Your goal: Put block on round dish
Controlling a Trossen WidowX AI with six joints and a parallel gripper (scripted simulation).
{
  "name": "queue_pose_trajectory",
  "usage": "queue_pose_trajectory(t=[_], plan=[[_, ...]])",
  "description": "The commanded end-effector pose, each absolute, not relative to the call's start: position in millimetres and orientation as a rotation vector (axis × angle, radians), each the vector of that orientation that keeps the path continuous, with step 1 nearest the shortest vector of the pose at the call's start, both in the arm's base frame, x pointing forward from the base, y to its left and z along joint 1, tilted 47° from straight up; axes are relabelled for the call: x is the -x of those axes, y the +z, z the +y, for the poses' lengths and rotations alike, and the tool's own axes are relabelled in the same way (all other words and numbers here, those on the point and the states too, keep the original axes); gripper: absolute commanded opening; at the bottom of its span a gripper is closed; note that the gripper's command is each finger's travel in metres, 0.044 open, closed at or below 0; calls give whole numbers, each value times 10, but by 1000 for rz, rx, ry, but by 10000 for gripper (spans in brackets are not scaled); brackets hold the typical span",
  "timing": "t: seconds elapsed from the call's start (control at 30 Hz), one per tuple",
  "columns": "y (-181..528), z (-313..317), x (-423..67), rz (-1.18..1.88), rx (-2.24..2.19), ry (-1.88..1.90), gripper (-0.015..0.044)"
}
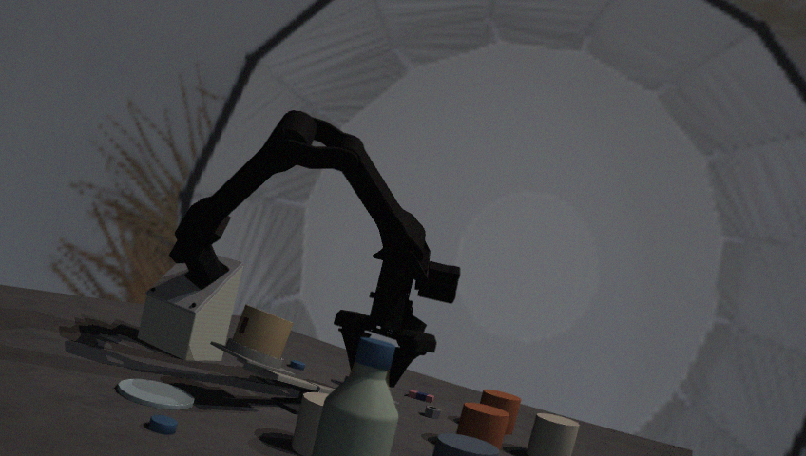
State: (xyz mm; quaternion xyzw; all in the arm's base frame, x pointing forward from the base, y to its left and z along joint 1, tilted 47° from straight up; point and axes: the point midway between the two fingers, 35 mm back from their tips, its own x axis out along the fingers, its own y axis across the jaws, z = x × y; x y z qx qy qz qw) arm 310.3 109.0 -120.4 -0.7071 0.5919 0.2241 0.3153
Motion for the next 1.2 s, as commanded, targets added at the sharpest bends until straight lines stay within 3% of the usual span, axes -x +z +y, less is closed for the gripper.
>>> queue_pose_trajectory(t=[0.0, 0.27, 0.67, 1.17], plan=[[-1220, 1057, -3091, 1563, 1875, 593, 355], [-1220, 1057, -3091, 1563, 1875, 593, 301], [-1160, 1139, -3089, 1562, 1873, 595, 0], [-1048, 1283, -3076, 1559, 1872, 599, 0]])
